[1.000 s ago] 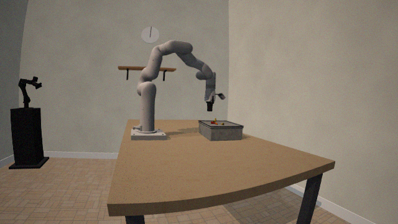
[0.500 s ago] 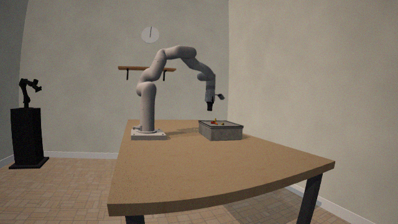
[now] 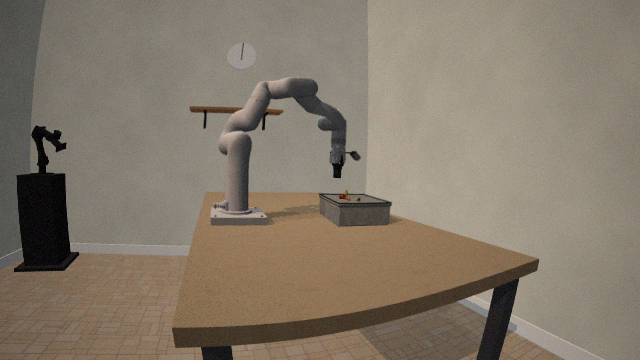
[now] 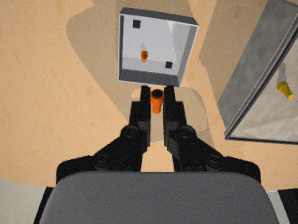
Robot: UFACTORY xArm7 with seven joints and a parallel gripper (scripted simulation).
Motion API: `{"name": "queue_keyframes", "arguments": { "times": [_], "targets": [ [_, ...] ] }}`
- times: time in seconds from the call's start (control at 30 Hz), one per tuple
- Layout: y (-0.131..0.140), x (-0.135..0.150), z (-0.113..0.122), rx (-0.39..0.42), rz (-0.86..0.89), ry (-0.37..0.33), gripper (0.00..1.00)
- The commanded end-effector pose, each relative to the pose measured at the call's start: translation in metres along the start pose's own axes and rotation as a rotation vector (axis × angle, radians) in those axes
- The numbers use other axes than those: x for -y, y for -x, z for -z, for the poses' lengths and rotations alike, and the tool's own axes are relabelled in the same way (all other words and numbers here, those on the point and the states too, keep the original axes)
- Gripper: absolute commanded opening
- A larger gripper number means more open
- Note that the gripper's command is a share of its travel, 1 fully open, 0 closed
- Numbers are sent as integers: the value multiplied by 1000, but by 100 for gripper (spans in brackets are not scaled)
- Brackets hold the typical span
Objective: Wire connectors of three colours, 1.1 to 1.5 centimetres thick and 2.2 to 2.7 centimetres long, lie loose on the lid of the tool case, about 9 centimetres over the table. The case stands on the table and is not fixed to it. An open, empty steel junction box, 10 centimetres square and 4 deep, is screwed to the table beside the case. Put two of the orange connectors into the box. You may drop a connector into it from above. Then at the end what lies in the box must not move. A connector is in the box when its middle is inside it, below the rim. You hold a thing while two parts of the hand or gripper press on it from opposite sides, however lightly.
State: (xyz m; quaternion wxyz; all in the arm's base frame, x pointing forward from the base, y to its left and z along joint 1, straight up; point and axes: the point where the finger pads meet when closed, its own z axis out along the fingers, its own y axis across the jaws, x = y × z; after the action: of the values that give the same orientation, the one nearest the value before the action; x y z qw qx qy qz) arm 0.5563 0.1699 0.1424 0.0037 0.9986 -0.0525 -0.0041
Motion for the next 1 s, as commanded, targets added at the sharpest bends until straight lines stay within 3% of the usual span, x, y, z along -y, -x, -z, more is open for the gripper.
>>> {"name": "queue_keyframes", "arguments": {
  "times": [0.0,0.53,0.97],
  "targets": [
    [-2,2,2,-5,0,-2,2],
    [-2,2,-5,-5,0,-2,2],
    [-2,3,-85,-5,0,-2,2]
  ]
}}
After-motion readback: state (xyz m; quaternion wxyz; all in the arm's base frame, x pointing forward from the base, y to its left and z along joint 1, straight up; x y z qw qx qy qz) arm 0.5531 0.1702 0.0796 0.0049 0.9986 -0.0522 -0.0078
